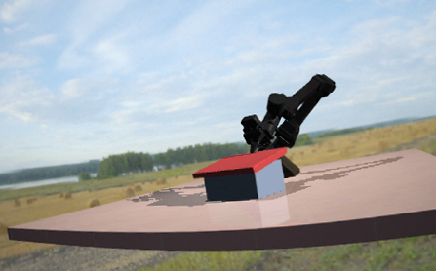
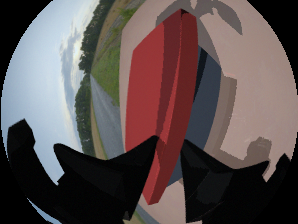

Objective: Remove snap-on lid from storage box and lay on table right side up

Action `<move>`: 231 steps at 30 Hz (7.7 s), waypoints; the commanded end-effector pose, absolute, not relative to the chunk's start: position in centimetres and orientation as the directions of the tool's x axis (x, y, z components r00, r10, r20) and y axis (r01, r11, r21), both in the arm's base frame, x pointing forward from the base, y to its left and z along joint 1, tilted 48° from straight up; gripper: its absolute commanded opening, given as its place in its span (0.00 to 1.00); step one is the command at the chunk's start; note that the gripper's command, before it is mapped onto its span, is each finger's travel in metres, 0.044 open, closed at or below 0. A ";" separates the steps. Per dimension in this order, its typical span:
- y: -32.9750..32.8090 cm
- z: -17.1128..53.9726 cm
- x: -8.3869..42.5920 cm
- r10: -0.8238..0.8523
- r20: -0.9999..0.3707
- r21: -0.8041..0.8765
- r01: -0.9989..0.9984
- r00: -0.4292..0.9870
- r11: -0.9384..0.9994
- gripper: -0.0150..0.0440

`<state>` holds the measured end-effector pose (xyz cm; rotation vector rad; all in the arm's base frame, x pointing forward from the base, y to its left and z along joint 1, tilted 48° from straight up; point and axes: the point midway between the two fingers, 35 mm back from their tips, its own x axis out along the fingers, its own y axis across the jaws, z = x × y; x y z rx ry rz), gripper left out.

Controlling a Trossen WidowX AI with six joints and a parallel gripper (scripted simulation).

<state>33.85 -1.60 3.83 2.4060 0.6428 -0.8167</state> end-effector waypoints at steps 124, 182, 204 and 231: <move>-14.8 7.4 34.0 0.256 -0.651 0.328 0.570 0.714 -0.754 0.25; -21.7 -0.3 28.5 0.252 -0.654 0.332 0.570 0.714 -0.752 0.25; -24.3 -3.2 26.5 0.250 -0.655 0.334 0.570 0.713 -0.751 0.25; -27.6 -6.7 23.9 0.248 -0.656 0.336 0.570 0.712 -0.750 0.25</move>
